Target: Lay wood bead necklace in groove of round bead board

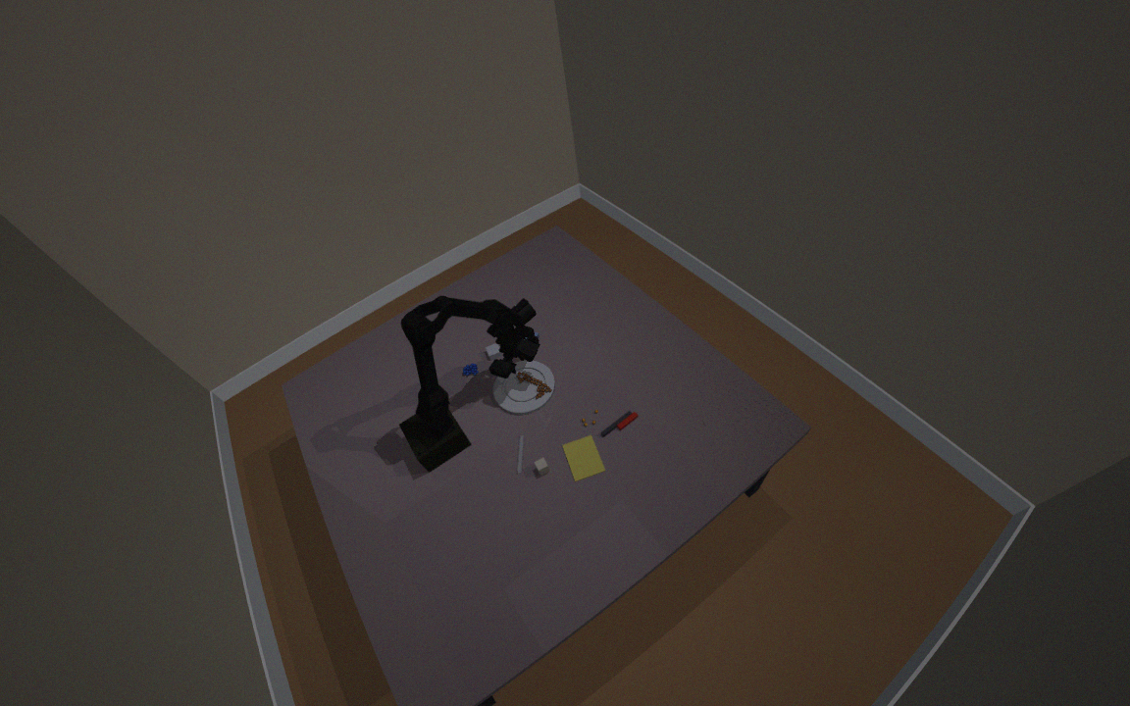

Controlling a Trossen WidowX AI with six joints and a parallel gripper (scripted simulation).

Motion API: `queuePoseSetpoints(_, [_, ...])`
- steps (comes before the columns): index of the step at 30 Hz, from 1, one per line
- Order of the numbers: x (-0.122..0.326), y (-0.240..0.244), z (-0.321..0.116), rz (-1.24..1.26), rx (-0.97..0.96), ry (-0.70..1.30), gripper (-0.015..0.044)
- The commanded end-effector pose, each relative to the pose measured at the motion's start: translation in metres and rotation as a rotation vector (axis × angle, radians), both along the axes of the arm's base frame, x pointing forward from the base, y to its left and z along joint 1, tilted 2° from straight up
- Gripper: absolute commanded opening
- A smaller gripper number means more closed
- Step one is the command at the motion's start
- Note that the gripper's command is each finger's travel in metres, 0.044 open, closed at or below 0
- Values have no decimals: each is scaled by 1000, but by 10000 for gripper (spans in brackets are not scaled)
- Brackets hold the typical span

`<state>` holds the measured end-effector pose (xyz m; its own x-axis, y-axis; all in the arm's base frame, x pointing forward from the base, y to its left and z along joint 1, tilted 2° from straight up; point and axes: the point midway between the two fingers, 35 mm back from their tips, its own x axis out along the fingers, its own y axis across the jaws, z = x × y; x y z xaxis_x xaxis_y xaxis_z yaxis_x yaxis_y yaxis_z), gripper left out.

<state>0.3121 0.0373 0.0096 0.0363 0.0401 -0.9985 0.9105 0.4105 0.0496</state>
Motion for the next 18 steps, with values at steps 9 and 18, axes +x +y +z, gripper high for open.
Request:
queuePoseSetpoints(9, [-1,2,-7,-30,2,-3,250])
queuePoseSetpoints(18, [-2,3,-17,-32,2,0,250])
